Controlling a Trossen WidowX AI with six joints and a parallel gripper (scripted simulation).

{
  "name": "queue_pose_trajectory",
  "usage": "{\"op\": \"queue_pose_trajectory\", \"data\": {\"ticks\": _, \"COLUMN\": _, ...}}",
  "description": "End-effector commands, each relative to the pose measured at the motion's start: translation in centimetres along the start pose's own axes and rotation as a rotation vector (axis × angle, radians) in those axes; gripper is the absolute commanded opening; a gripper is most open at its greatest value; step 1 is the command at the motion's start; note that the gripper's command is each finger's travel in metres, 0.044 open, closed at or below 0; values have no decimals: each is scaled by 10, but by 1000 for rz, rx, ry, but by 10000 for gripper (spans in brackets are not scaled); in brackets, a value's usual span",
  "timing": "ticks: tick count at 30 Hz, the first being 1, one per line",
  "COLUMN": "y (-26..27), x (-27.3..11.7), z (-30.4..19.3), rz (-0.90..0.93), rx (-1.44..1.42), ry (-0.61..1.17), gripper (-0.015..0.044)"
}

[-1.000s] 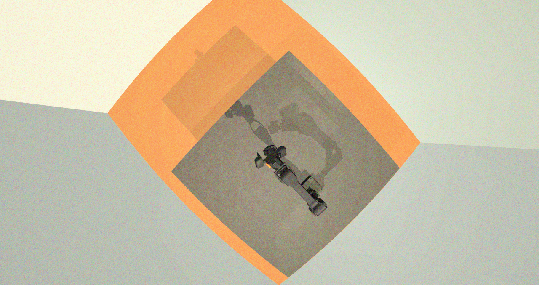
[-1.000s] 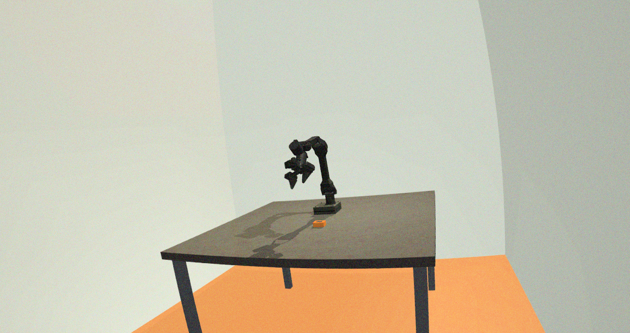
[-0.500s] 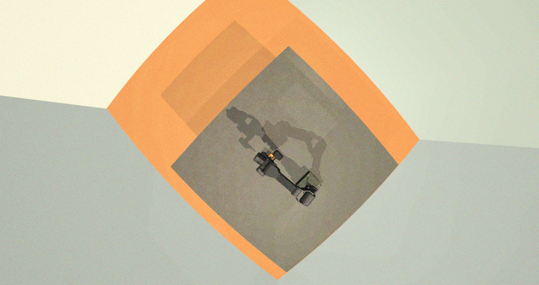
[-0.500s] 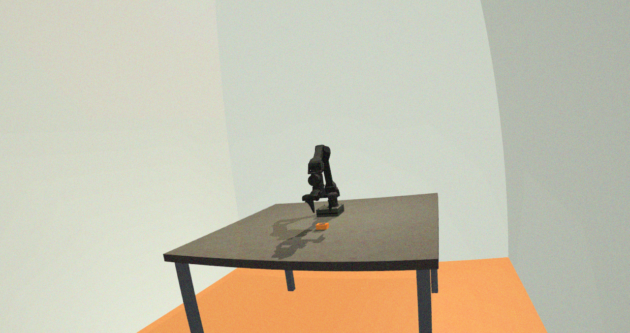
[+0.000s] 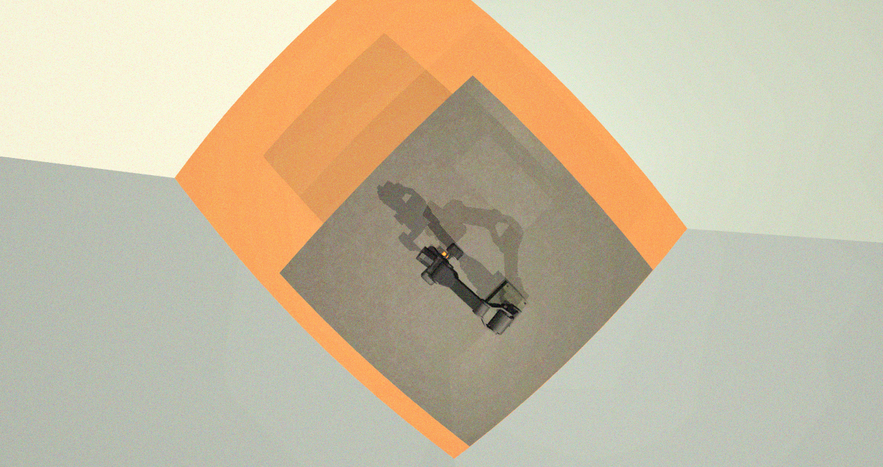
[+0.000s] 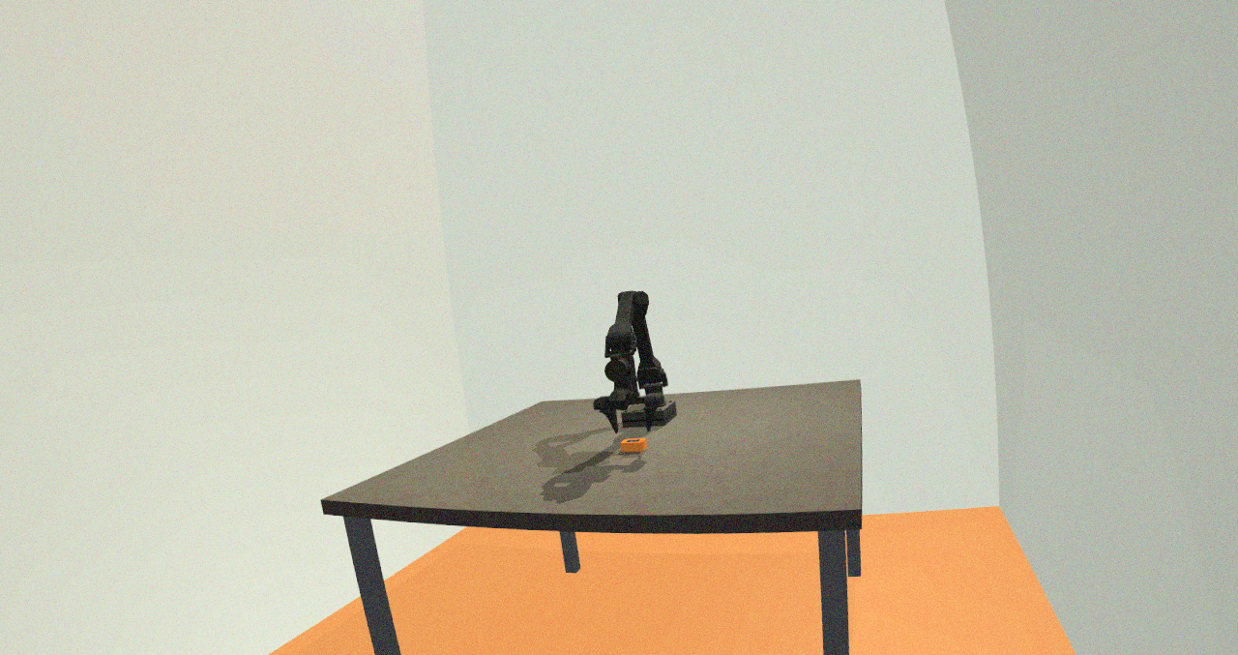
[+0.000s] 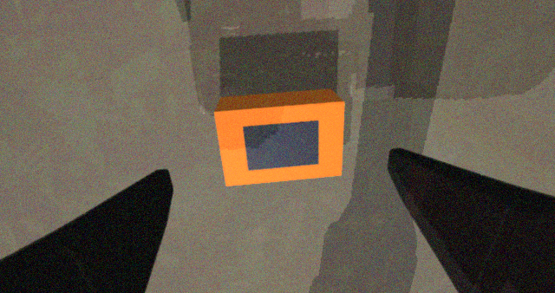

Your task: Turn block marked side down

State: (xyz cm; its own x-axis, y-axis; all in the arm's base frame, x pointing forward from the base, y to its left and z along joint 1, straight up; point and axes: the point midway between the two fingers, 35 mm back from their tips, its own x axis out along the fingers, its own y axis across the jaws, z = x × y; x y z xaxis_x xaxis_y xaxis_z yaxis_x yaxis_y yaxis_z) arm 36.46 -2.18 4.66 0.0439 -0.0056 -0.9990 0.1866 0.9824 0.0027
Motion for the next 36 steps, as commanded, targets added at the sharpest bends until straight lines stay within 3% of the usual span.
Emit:
{"op": "queue_pose_trajectory", "data": {"ticks": 1, "y": -1, "x": 9, "z": -2, "rz": -5, "rx": -4, "ry": 9, "gripper": 440}}
{"op": "queue_pose_trajectory", "data": {"ticks": 25, "y": -2, "x": 41, "z": -3, "rz": -5, "rx": -4, "ry": 9, "gripper": 440}}
{"op": "queue_pose_trajectory", "data": {"ticks": 30, "y": -2, "x": 41, "z": -3, "rz": -5, "rx": -4, "ry": 9, "gripper": 309}}
{"op": "queue_pose_trajectory", "data": {"ticks": 36, "y": -2, "x": 41, "z": -3, "rz": -5, "rx": -4, "ry": 9, "gripper": 269}}
